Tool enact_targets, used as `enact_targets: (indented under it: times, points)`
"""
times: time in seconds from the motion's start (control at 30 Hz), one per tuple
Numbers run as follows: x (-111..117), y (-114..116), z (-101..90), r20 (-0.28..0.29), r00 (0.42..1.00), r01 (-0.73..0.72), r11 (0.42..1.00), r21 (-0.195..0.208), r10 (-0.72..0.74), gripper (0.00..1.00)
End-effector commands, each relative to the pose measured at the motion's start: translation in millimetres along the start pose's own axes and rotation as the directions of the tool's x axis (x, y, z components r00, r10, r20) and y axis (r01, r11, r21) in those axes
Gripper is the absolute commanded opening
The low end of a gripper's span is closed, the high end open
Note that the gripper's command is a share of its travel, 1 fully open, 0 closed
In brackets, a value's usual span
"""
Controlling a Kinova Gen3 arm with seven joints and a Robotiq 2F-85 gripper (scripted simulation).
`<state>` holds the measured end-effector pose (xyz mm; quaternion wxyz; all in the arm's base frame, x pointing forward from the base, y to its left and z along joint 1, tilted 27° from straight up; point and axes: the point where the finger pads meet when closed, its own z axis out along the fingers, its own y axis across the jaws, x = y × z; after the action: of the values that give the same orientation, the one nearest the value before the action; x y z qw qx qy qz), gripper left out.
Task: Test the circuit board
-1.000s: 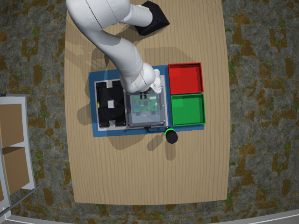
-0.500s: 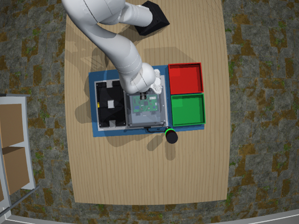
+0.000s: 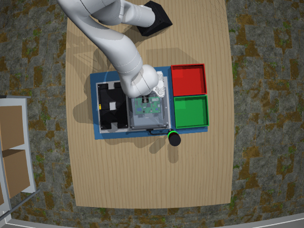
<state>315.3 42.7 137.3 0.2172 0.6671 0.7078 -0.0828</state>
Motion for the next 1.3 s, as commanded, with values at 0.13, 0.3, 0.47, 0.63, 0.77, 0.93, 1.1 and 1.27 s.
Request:
enact_targets:
  times: [0.13, 0.3, 0.47, 0.63, 0.77, 0.93, 1.1, 1.27]
  points:
    - [0.3, 6.1, -14.5, -0.006, 1.0, 0.004, 1.0, -0.009, -0.004, 0.0]
    - [0.3, 12.3, -27.7, -0.006, 1.0, 0.004, 1.0, -0.009, -0.004, 0.0]
    - [0.2, 20.3, -42.0, -0.006, 1.0, 0.004, 1.0, -0.009, -0.004, 0.0]
    - [0.2, 31.1, -57.1, -0.006, 1.0, 0.004, 1.0, -0.009, -0.004, 0.0]
    - [0.3, 36.2, -63.3, -0.006, 1.0, 0.004, 1.0, -0.009, -0.004, 0.0]
    - [0.1, 49.7, -77.8, -0.006, 1.0, 0.004, 1.0, -0.009, -0.004, 0.0]
    - [0.2, 64.5, -90.1, -0.006, 1.0, 0.004, 1.0, -0.009, -0.004, 0.0]
    - [0.1, 73.5, -96.7, -0.006, 1.0, 0.004, 1.0, -0.009, -0.004, 0.0]
